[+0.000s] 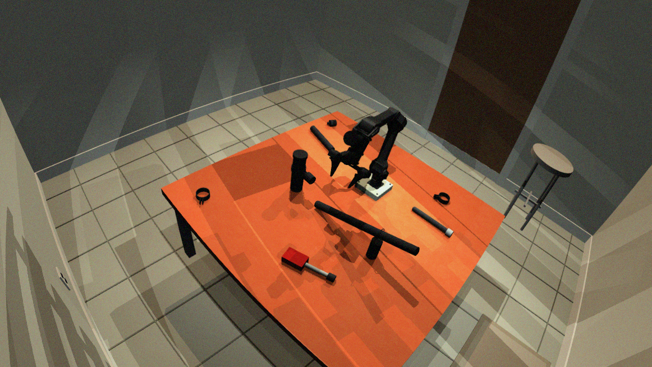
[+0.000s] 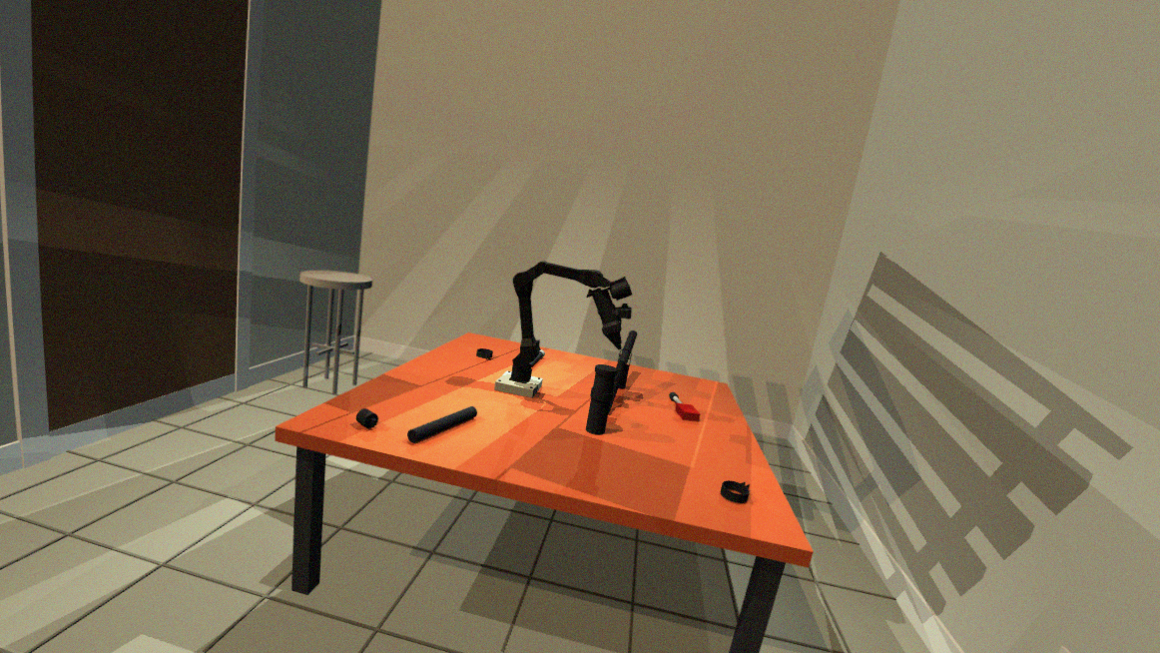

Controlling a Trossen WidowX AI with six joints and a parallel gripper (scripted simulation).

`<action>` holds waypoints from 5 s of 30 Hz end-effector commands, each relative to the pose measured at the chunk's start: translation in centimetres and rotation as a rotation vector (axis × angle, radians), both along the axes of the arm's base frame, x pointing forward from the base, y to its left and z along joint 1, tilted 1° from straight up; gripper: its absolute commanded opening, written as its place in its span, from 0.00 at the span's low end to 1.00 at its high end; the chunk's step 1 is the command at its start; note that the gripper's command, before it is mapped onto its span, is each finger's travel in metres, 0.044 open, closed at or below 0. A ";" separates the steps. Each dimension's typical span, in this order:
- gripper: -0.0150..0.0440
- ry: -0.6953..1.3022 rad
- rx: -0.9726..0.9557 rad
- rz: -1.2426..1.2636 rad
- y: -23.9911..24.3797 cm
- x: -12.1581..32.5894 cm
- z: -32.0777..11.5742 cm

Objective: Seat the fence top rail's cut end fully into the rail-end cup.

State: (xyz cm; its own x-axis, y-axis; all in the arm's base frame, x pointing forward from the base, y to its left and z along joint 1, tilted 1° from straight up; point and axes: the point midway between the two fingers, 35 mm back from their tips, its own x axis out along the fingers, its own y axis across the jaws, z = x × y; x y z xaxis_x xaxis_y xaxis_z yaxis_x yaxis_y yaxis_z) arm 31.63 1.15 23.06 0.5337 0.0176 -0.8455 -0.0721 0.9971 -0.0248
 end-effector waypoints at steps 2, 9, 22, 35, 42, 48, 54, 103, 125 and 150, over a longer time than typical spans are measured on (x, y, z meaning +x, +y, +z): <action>1.00 0.004 0.016 -0.040 0.0 -0.1 0.2; 1.00 0.147 -0.184 0.344 0.9 0.6 -2.0; 1.00 0.418 -0.447 1.371 3.1 1.4 -7.2; 1.00 0.418 -0.447 1.371 3.1 1.5 -10.2; 1.00 0.419 -0.447 1.371 3.1 1.5 -11.3; 1.00 0.419 -0.447 1.371 3.1 1.6 -12.3; 1.00 0.418 -0.447 1.371 3.1 1.7 -13.1; 0.52 0.419 -0.447 1.371 3.1 1.8 -18.2; 0.25 0.531 -0.561 1.349 1.7 2.2 -14.5; 0.25 0.619 -0.651 1.336 0.6 2.1 -11.7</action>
State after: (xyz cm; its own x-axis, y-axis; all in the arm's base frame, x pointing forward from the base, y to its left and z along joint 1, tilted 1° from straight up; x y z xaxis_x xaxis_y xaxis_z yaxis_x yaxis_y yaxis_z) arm 33.69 1.79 11.27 0.0214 -0.2636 -0.9644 -0.9981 0.0494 -0.0357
